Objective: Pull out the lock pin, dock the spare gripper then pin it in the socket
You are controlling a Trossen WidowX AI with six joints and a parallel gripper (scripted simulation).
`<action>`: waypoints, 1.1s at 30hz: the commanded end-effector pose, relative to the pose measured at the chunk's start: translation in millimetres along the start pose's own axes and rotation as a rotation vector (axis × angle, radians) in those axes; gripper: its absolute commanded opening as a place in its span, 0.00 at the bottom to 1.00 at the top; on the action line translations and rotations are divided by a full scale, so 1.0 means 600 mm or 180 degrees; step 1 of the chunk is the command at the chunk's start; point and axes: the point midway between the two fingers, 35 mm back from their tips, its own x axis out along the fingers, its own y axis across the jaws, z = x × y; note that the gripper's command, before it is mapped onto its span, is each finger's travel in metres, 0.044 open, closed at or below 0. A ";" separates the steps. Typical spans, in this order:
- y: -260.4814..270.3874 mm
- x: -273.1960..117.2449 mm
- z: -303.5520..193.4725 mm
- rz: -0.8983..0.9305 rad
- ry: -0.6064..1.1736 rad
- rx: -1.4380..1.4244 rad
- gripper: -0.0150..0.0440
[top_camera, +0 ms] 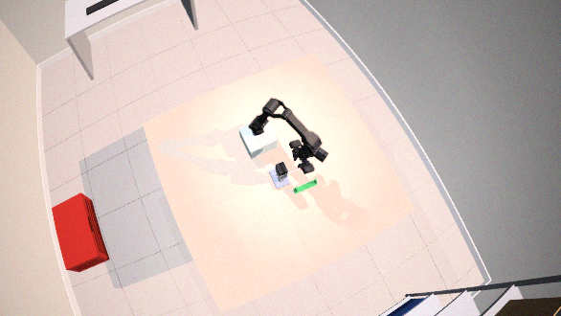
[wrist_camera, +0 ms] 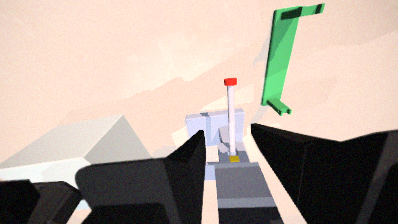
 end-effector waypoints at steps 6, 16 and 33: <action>0.001 -0.016 0.005 0.0008 0.0015 -0.0011 0.68; 0.001 -0.016 0.005 0.0008 0.0015 -0.0011 1.00; 0.001 -0.016 0.005 0.0008 0.0015 -0.0011 1.00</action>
